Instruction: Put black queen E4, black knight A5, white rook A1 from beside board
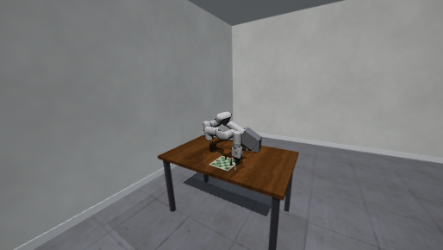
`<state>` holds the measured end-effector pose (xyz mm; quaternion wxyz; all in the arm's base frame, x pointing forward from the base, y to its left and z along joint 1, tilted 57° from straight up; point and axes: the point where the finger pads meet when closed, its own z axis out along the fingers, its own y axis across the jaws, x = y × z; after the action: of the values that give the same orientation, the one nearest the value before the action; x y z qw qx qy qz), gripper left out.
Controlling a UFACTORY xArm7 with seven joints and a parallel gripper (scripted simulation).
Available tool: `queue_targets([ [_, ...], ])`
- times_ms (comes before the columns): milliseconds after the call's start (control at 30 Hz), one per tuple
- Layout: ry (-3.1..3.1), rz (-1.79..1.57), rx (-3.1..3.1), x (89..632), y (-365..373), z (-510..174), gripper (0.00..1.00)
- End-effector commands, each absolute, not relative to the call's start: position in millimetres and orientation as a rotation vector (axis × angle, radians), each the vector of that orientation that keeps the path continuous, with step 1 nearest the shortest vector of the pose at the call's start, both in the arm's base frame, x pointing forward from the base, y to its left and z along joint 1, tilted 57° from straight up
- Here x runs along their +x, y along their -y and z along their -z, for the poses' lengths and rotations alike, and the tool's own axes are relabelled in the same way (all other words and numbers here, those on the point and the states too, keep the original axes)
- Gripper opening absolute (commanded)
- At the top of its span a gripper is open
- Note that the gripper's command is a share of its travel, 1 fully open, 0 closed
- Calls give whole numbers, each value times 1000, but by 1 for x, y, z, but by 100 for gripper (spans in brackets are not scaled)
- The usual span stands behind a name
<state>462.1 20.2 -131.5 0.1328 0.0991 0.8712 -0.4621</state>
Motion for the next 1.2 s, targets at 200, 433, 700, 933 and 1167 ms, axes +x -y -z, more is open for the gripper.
queue_targets([
  [200,-2528,1334,285,453,-75,96,0],
  [433,-2528,1334,285,452,-84,91,0],
  [700,-2527,1333,287,452,-83,91,0],
  [933,-2328,1215,667,477,-54,39,0],
  [1167,-2195,1129,878,489,-34,1,0],
])
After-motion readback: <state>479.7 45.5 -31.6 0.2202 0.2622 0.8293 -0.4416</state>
